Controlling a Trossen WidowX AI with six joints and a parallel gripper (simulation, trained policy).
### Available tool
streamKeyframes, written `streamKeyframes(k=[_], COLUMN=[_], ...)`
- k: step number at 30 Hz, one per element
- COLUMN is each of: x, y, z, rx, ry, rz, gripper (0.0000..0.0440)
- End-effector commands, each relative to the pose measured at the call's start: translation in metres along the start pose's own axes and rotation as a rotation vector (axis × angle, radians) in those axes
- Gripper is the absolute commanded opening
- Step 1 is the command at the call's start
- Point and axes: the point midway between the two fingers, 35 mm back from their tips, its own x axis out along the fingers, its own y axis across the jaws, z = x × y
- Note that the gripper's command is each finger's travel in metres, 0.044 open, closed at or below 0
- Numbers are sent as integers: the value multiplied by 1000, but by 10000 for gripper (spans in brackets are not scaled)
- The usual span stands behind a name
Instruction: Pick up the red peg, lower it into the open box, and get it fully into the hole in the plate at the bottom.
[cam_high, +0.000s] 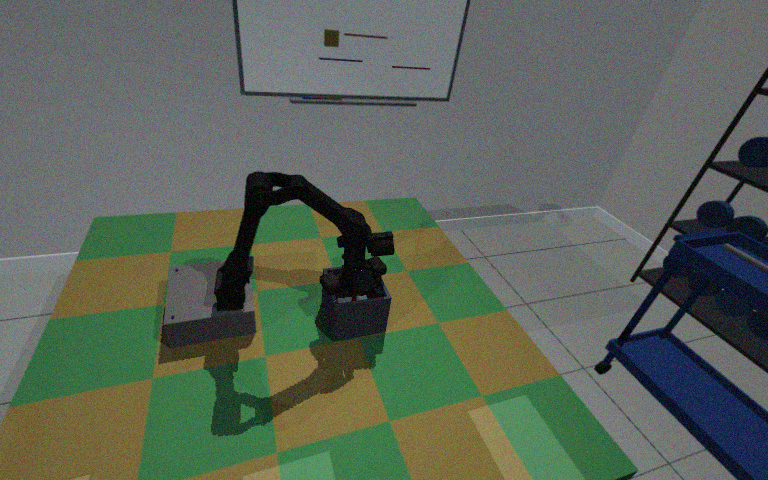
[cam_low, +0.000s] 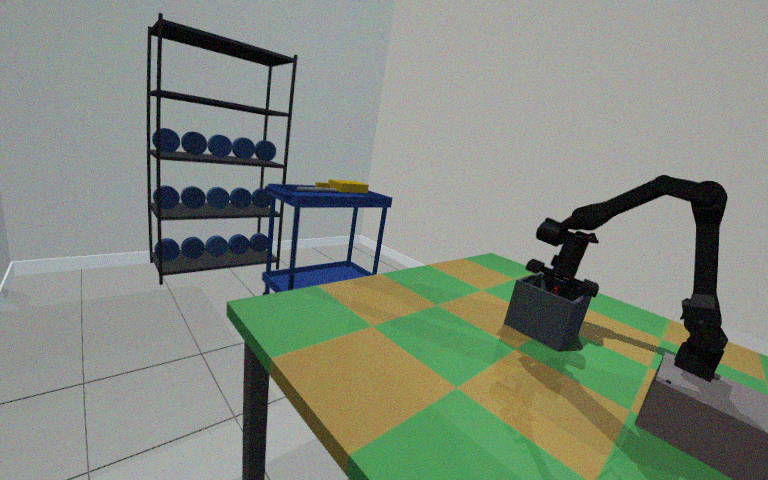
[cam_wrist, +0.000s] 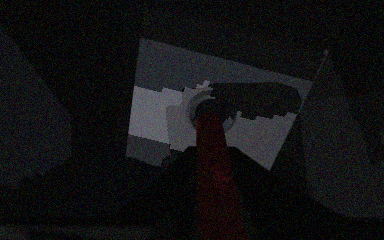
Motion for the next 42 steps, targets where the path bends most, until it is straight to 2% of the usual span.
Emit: streamKeyframes(k=[1, 7, 12, 16, 42], x=[5, 12, 10, 3, -44], y=[1, -1, -2, 1, 23], z=[2, 2, -8, -5, 16], rx=[-17, -35, -22, 0, 96], ry=[-4, 5, 74, 115, 329], rz=[-7, -35, -44, -42, 52], gripper=[12, 101, 107, 137, 202])
